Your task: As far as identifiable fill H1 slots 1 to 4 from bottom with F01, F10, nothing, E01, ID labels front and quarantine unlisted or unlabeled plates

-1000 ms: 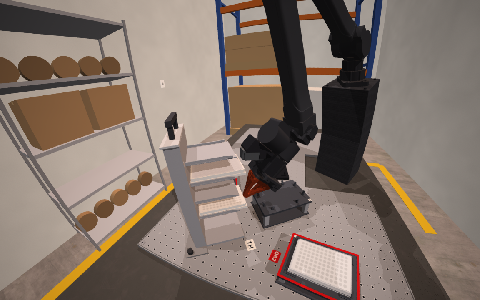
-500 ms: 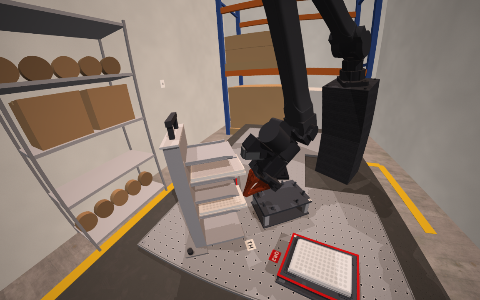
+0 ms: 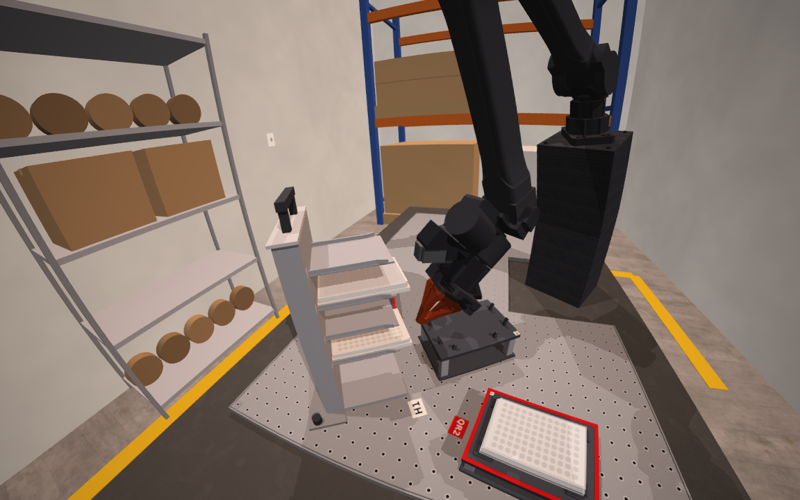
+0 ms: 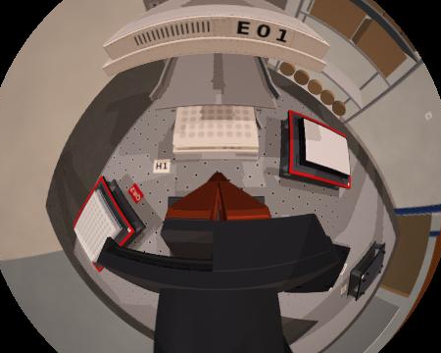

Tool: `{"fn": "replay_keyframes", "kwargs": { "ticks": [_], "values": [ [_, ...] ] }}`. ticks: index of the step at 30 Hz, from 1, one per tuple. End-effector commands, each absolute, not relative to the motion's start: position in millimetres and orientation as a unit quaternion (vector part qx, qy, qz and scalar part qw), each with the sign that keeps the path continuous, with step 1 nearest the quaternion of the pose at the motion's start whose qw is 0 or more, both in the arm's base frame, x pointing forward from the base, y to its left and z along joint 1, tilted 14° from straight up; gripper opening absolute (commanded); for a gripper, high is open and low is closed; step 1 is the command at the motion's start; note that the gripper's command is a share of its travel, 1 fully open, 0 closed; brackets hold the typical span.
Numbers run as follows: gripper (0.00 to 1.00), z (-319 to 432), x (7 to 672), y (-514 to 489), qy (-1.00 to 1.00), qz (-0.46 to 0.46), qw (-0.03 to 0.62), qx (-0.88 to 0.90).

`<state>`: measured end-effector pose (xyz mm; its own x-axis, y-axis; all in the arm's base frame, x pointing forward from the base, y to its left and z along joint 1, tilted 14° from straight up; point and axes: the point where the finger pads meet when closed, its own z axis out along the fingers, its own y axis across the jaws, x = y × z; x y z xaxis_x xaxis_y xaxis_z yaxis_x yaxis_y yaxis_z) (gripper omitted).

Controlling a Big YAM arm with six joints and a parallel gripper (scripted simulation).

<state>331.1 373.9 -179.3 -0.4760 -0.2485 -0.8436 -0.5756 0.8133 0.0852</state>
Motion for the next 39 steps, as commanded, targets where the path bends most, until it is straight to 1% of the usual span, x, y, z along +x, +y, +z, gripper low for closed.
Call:
{"fn": "replay_keyframes", "kwargs": {
  "ticks": [1,4,5,7,21,22,24,38,39],
  "values": [
    [0.0,-181,318,370,0.84,0.187,0.446,-0.245],
    [0.0,-182,317,369,0.84,0.187,0.446,-0.245],
    [0.0,-172,323,378,0.834,0.196,0.456,-0.241],
    [0.0,-183,313,366,0.84,0.187,0.446,-0.245],
    [0.0,-187,296,353,0.841,0.186,0.445,-0.245],
    [0.0,-176,303,365,0.833,0.197,0.458,-0.24],
    [0.0,-187,292,350,0.841,0.186,0.444,-0.245],
    [0.0,-191,276,338,0.841,0.185,0.444,-0.245],
    [0.0,-183,281,348,0.835,0.195,0.454,-0.242]
  ]
}}
